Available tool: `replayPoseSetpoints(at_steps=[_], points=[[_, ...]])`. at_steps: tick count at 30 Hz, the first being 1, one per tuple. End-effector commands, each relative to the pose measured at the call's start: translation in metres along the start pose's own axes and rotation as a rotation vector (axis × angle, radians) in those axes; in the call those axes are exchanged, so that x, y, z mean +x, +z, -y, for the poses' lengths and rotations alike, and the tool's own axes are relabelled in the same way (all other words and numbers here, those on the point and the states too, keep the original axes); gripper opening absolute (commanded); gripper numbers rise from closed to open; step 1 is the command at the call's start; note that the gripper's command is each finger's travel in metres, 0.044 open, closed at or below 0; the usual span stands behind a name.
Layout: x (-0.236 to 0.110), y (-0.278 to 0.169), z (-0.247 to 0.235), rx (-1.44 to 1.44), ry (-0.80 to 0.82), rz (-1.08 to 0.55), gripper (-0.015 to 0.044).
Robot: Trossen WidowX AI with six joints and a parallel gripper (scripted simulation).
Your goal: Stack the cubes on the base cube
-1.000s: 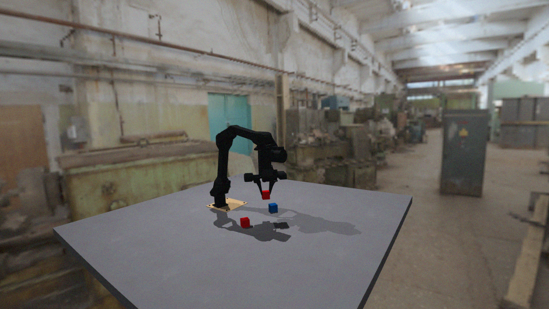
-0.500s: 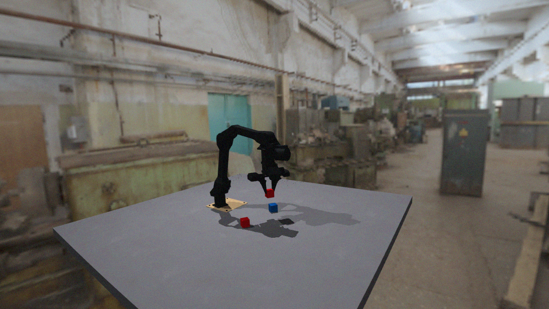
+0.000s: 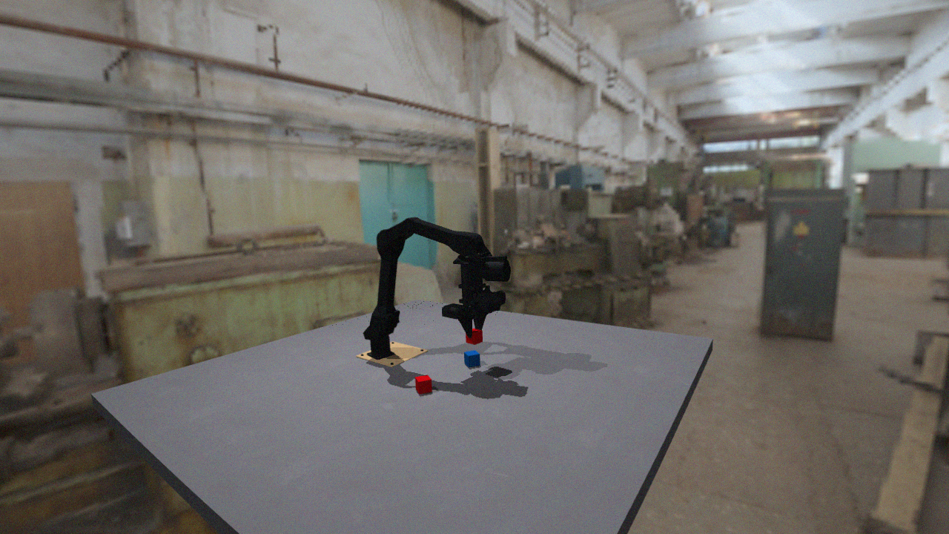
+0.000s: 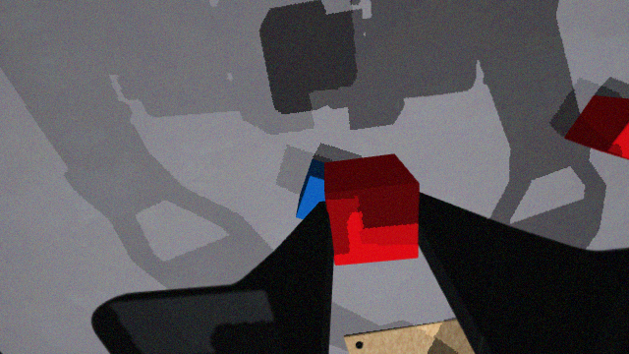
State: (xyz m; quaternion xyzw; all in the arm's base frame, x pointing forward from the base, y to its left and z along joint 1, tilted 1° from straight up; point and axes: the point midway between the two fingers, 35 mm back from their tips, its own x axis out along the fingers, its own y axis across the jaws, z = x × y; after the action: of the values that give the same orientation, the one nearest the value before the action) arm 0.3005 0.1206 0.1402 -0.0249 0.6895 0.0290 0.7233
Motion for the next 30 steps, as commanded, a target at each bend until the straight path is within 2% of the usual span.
replayPoseSetpoints(at_steps=[1,7,20,30], points=[[0.007,-0.006,-0.011,-0.128,-0.003,-0.006,0.0105],[0.014,-0.012,-0.026,-0.283,-0.001,-0.006,0.0105],[0.015,-0.012,-0.027,-0.288,-0.001,-0.006,0.0105],[0.033,-0.012,-0.028,-0.293,-0.001,-0.006,0.0105]])
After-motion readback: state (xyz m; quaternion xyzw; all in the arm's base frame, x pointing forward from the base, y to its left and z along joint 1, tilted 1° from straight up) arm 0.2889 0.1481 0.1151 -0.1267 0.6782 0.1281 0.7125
